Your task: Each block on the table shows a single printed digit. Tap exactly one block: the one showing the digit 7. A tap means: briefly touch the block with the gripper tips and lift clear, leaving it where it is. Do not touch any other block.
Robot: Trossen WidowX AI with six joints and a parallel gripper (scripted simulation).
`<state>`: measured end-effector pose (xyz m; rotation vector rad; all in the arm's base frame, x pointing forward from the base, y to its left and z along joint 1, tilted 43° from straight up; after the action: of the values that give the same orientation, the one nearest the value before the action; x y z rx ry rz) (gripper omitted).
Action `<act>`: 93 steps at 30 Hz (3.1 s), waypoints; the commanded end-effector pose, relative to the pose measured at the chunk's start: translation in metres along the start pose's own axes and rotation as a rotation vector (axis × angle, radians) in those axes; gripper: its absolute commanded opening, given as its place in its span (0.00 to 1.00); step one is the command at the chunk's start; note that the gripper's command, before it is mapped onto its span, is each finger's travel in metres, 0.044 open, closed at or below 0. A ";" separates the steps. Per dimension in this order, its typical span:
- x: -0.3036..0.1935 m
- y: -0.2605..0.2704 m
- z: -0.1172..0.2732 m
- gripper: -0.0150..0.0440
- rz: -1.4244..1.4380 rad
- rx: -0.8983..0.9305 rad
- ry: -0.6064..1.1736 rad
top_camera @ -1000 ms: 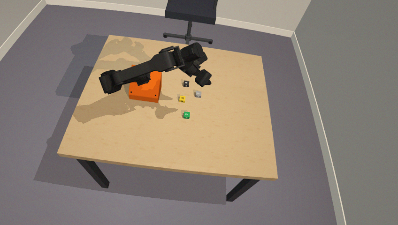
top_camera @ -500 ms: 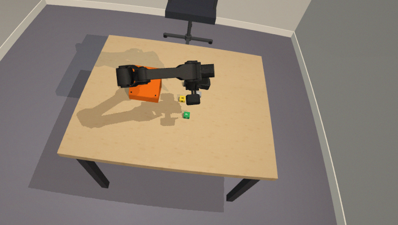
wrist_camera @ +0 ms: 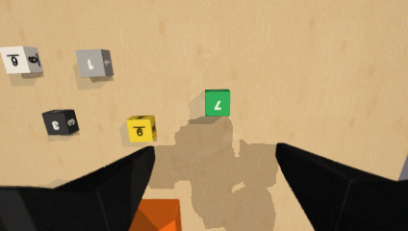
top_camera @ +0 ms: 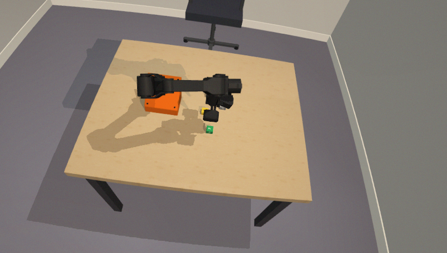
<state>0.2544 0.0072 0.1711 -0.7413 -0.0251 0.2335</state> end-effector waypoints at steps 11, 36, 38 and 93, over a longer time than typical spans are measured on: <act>0.000 0.000 -0.001 0.93 -0.002 -0.004 0.008; -0.001 -0.001 -0.082 0.29 -0.002 -0.007 0.008; -0.001 -0.001 -0.082 0.29 -0.002 -0.007 0.008; 0.068 0.190 -0.021 0.93 0.048 0.113 -0.032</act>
<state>0.2940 0.1042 0.0474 -0.6234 -0.0466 0.2982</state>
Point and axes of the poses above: the point midway between the two fingers, 35 mm back from their tips, its own z axis back along the fingers, its own y axis across the jaws, x = y × z, the point moved 6 cm from there along z, back along the fingers, and after that the axes turned 6 degrees about z, right-handed, at the moved point
